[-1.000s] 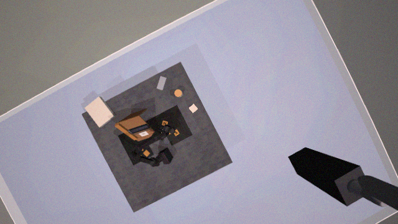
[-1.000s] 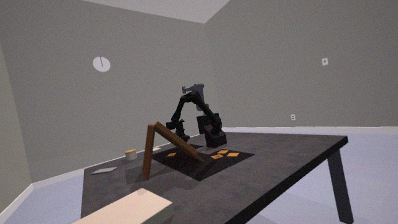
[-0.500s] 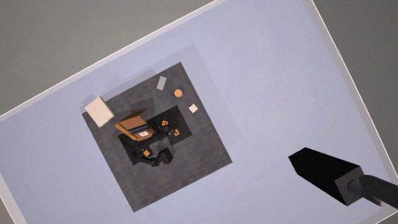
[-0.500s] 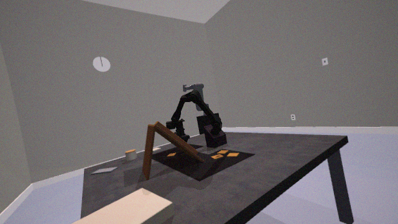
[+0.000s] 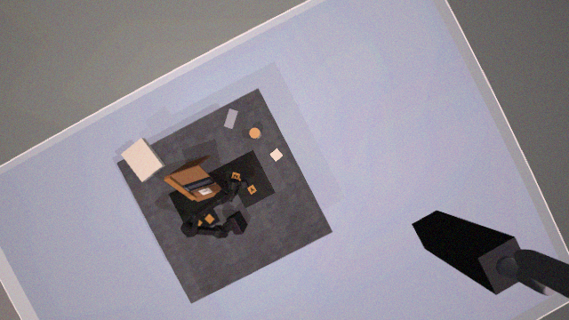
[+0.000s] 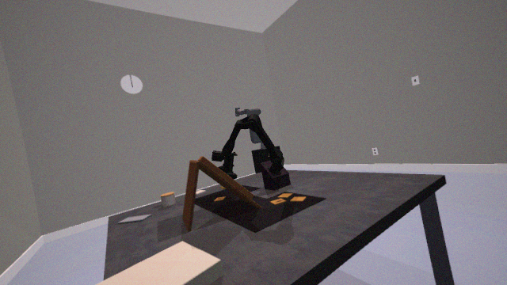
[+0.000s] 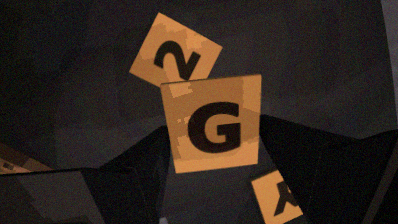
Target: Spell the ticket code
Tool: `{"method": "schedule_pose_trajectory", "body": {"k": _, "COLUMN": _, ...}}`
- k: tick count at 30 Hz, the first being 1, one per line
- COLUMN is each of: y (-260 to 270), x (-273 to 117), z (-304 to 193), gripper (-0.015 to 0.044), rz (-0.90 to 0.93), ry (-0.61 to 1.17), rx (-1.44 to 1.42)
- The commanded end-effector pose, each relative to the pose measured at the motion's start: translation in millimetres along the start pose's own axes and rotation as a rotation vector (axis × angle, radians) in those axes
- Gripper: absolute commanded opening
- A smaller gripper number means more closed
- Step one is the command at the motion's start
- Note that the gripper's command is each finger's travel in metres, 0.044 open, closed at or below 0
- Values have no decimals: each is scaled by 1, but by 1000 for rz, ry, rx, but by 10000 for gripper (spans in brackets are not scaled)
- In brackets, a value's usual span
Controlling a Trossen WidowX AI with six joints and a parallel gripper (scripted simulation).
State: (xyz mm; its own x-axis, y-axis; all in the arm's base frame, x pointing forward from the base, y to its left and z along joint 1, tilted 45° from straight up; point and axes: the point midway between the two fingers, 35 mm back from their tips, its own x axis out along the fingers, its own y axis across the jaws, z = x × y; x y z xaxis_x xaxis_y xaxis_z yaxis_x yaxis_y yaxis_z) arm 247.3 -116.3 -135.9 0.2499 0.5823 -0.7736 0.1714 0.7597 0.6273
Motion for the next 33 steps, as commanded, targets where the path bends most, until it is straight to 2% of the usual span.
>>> {"method": "schedule_pose_trajectory", "body": {"k": 1, "y": 3, "x": -11, "z": 20, "gripper": 0, "rz": -13, "ry": -120, "rx": 19}}
{"method": "schedule_pose_trajectory", "body": {"k": 16, "y": 36, "x": -69, "z": 87, "gripper": 0, "rz": 58, "ry": -551, "rx": 27}}
{"method": "schedule_pose_trajectory", "body": {"k": 33, "y": 38, "x": -72, "z": 88, "gripper": 0, "rz": 65, "ry": -566, "rx": 25}}
